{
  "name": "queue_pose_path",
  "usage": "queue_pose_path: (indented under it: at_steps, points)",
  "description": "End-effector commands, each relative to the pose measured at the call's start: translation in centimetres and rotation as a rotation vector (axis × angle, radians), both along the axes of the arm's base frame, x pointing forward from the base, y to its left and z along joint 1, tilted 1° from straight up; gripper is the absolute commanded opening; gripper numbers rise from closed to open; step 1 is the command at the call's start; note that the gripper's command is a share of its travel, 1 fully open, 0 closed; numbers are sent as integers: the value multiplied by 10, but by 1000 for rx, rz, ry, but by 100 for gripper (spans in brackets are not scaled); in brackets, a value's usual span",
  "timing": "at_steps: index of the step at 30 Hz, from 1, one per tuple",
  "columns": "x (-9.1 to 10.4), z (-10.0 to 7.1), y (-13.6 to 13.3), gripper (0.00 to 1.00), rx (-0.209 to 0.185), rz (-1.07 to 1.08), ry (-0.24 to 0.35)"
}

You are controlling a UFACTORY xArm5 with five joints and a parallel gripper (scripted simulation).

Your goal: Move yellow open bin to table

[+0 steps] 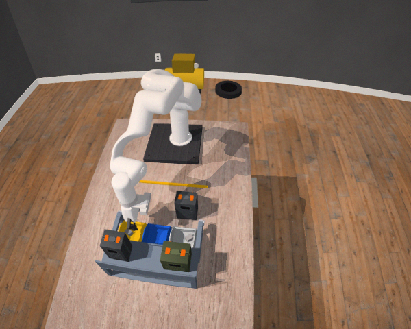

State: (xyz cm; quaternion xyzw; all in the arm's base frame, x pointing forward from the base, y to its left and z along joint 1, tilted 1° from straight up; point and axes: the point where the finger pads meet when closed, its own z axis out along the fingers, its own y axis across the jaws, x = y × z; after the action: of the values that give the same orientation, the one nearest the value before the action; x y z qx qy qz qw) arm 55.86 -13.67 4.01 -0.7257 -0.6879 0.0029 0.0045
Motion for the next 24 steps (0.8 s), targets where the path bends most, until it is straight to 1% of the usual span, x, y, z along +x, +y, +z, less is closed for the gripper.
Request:
queue_pose_path:
  at_steps: [1,24]
  points:
    - [1,-1,0,100,-2,0,-4]
    - [1,-13,0,100,-2,0,-4]
